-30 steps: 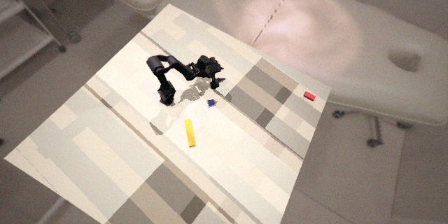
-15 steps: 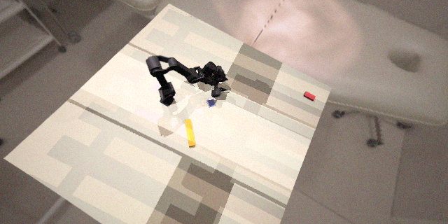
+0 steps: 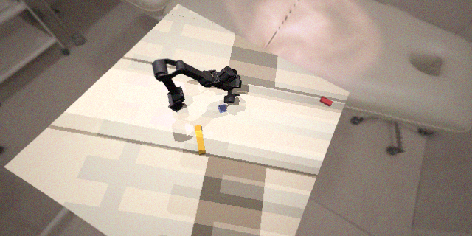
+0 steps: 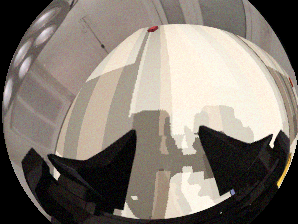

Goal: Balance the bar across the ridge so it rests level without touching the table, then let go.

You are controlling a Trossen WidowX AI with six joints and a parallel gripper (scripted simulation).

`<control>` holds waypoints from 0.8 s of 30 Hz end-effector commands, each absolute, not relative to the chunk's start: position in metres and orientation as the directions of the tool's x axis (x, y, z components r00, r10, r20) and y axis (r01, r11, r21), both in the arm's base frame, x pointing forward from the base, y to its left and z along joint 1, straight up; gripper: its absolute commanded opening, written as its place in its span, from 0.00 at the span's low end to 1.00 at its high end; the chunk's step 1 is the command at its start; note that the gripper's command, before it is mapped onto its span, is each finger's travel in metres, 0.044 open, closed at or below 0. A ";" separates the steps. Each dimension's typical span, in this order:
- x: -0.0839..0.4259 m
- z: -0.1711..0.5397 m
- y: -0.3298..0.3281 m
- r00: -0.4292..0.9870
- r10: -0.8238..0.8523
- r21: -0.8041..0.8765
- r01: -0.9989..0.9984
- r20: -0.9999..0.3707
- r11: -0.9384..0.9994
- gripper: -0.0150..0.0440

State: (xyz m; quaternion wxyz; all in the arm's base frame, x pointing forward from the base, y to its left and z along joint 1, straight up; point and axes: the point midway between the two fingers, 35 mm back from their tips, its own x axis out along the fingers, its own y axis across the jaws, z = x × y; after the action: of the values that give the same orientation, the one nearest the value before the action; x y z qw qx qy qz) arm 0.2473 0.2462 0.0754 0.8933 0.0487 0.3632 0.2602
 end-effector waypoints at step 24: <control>0.299 0.063 0.147 0.655 0.176 0.126 -0.123 -0.735 0.984 0.79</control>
State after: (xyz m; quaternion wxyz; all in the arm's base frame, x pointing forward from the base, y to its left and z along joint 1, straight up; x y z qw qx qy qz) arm 0.2940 0.1547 0.0631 0.9133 0.0270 0.3949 0.0956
